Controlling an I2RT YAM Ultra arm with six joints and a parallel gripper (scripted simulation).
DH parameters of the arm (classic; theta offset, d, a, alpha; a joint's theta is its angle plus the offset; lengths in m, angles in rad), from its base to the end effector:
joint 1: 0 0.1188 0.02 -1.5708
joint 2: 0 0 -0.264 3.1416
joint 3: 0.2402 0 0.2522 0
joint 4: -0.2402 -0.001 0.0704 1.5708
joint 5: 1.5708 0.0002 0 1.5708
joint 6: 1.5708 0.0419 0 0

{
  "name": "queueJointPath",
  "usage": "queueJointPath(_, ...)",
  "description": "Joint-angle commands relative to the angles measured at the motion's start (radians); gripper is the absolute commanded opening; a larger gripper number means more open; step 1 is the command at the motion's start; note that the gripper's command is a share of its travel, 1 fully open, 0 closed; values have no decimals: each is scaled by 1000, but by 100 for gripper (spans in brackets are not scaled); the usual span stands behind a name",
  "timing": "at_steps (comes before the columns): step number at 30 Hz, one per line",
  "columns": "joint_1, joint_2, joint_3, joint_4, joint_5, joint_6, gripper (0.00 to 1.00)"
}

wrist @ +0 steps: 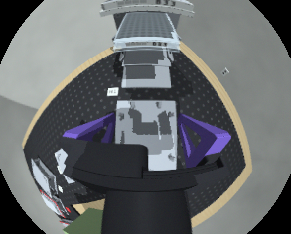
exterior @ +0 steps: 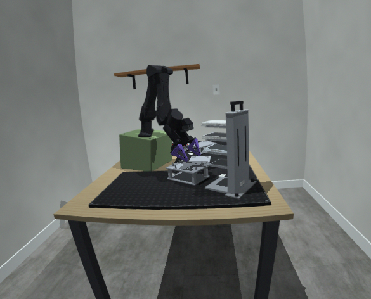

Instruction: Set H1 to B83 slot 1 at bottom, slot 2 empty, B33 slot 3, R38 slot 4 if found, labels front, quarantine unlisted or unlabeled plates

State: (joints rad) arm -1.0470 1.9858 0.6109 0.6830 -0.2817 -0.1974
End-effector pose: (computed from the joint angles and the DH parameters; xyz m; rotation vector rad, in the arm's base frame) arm 0.1700 -0.2691 0.0610 0.7906 2.1115 -0.3572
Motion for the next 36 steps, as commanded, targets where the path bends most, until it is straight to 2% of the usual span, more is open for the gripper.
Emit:
queueJointPath(1,-17,-41,-35,0,-15,-10,100)
queueJointPath(30,-63,-228,-149,-92,-50,-40,100)
queueJointPath(36,-79,-286,-173,-130,-62,-52,100)
